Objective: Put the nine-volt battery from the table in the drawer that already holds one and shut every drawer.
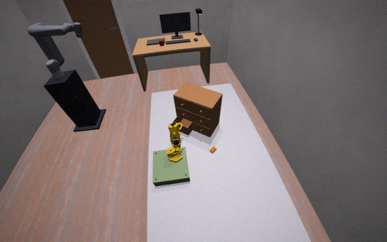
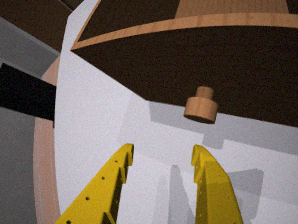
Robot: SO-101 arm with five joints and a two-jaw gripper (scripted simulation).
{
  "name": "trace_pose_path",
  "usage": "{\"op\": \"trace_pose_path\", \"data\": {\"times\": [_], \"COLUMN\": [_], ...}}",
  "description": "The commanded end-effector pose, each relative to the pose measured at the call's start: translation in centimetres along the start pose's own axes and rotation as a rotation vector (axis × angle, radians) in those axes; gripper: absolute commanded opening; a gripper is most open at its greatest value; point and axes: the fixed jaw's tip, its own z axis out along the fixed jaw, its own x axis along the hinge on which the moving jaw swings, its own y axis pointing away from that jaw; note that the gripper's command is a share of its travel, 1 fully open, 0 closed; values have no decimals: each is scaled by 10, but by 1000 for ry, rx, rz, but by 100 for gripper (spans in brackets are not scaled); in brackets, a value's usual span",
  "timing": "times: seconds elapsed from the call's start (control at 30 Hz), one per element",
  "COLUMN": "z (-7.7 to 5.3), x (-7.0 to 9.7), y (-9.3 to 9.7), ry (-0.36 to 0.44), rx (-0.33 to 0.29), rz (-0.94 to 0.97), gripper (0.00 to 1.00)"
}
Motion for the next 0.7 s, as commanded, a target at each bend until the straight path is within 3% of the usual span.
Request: {"op": "trace_pose_path", "data": {"times": [0.0,0.67], "z": [0,-9], "x": [-4,-12], "y": [3,8], "ry": [23,113], "rx": [17,74], "rz": [-44,-208], "gripper": [21,21]}}
